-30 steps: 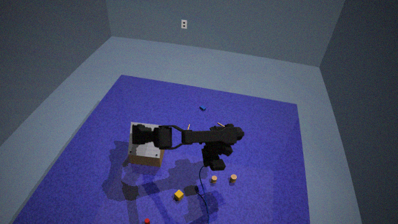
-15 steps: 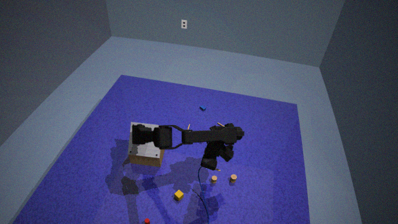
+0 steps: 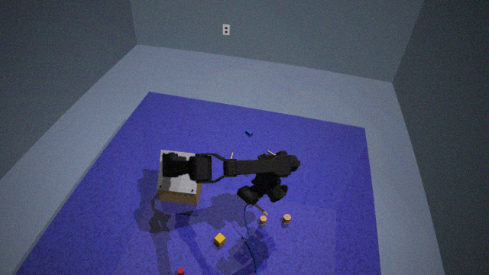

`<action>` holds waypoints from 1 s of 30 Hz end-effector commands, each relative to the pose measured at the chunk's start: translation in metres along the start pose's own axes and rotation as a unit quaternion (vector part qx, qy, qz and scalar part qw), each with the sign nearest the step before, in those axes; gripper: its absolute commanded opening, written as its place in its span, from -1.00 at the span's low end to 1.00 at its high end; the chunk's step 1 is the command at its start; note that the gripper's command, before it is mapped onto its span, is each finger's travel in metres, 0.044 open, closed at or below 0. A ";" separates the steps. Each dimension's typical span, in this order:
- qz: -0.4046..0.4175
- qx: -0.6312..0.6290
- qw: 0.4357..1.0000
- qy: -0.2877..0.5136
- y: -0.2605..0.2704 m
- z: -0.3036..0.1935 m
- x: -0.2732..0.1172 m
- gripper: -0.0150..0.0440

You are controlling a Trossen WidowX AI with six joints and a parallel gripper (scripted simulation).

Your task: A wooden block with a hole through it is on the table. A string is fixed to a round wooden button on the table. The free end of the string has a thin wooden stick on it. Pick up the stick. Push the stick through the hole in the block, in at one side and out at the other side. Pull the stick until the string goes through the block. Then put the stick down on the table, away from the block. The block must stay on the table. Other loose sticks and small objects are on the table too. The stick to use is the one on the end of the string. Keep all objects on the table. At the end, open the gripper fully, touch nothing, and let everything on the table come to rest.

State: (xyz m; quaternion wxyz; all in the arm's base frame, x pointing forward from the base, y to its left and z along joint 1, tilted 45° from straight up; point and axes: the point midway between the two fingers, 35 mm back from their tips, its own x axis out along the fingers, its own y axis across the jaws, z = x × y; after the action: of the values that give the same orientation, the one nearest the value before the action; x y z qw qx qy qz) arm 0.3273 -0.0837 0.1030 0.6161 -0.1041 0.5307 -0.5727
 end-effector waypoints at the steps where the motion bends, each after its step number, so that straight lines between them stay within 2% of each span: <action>1: -0.001 0.058 0.998 -0.003 0.001 0.000 0.000 -0.49; 15: 0.000 0.297 0.955 -0.009 0.002 0.001 0.000 -0.49; 30: 0.005 0.533 0.846 -0.014 0.002 0.002 -0.001 -0.49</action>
State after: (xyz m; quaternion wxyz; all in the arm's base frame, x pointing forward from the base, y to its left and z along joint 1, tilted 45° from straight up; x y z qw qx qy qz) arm 0.3298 -0.0833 0.1028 0.5939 0.2118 0.1690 -0.7575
